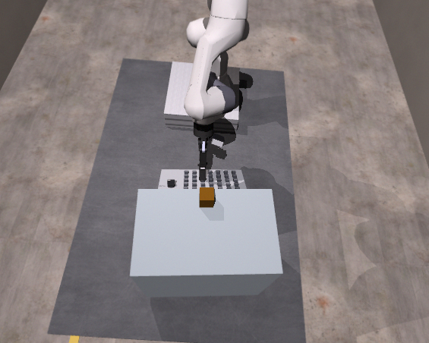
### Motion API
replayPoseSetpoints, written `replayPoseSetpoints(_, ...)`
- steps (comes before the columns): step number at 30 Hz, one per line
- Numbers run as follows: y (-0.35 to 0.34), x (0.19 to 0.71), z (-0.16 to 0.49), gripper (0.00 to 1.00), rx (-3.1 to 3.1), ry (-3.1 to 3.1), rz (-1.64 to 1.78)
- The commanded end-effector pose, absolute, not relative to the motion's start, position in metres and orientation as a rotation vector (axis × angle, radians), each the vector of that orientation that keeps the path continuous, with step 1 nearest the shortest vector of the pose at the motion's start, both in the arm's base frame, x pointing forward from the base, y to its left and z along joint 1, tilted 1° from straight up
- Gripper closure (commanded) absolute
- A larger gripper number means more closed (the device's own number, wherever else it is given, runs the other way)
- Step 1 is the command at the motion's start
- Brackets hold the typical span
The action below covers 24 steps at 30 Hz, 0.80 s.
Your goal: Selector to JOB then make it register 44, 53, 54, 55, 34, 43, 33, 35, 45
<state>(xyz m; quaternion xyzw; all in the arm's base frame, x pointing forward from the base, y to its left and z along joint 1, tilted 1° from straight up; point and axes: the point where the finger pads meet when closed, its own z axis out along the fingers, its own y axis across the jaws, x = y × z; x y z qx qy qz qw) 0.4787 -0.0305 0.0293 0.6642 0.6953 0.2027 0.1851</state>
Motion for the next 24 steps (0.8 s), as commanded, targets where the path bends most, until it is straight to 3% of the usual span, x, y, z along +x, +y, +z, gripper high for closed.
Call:
replayPoseSetpoints(1, -0.0293, 0.4807, 0.0294, 0.90, 1.865, 1.961, 0.576)
replayPoseSetpoints(24, -0.0295, 0.4778, 0.0341, 0.90, 1.865, 1.961, 0.576)
